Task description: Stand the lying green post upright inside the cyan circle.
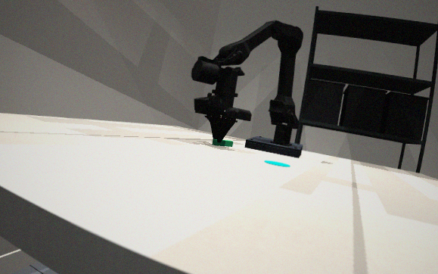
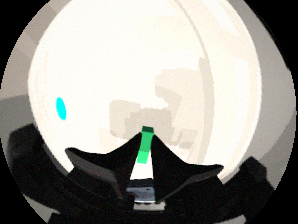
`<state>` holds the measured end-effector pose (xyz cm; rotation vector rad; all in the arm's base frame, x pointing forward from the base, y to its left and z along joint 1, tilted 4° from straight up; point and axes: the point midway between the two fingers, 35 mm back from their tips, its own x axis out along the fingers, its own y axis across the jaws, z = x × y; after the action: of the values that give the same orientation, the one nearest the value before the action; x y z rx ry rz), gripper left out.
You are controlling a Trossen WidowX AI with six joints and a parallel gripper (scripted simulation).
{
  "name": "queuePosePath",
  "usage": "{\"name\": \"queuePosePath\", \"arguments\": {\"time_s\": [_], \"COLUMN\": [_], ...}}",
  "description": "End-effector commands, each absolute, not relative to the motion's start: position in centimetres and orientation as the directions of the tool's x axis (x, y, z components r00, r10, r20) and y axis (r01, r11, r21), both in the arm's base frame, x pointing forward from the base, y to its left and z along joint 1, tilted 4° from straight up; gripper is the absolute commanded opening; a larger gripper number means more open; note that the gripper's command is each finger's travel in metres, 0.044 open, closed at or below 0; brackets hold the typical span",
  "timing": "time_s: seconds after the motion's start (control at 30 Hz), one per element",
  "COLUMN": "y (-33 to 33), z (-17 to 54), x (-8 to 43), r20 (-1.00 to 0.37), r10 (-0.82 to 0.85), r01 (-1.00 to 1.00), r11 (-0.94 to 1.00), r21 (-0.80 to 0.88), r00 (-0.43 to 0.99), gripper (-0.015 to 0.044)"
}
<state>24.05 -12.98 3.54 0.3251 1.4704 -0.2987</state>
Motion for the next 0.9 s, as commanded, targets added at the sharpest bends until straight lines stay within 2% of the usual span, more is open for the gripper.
{"name": "queuePosePath", "arguments": {"time_s": [0.0, 0.87], "y": [-13.2, -13.2], "z": [4.7, 12.8], "x": [24.2, 23.6], "r20": [-0.996, -0.996], "r10": [-0.006, -0.007], "r01": [0.393, 0.393], "r11": [0.919, 0.919], "r21": [0.028, 0.027], "r00": [0.084, 0.084], "gripper": [0.0023, 0.0023]}}
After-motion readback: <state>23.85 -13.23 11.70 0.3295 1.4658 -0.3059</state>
